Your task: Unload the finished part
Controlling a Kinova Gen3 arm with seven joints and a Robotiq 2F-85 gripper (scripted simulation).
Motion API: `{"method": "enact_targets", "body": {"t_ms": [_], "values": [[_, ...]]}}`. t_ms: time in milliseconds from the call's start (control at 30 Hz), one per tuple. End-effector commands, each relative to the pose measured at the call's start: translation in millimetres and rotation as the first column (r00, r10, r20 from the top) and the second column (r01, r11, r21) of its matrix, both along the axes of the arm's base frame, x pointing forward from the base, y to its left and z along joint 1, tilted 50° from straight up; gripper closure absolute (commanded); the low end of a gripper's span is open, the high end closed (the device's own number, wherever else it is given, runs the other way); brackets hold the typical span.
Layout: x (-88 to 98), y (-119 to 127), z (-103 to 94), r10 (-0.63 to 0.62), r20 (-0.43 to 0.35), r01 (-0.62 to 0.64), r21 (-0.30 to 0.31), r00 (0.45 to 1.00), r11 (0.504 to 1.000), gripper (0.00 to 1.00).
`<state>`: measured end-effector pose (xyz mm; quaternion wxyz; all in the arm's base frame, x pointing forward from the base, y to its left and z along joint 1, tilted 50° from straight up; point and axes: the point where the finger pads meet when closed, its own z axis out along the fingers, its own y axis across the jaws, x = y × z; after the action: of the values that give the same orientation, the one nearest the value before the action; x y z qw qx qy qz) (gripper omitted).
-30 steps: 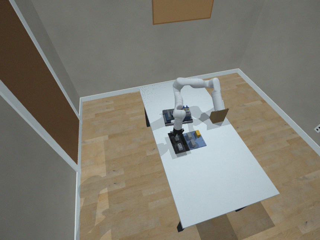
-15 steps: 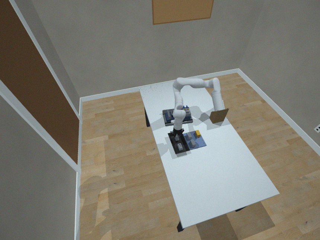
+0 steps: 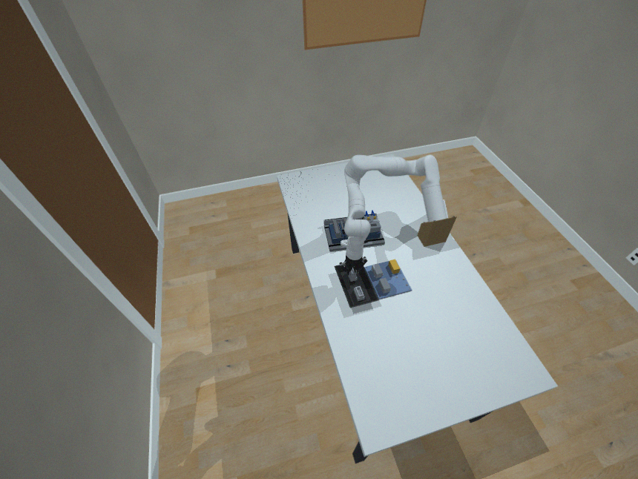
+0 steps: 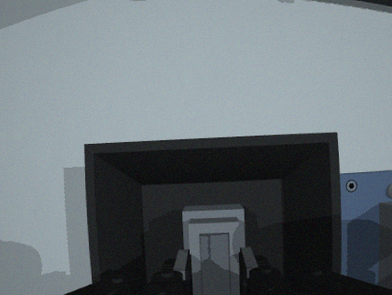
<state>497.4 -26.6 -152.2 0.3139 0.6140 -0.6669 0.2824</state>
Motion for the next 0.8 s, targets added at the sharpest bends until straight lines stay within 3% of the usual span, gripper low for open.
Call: {"method": "enact_targets", "body": {"t_ms": [0, 767], "values": [[0.2, -0.2, -0.4, 0.001, 0.001, -0.001, 0.001, 1.000, 1.000, 1.00], [-0.2, -6.4, -5.7, 0.001, 0.001, -0.001, 0.001, 1.000, 1.000, 1.00]]}}
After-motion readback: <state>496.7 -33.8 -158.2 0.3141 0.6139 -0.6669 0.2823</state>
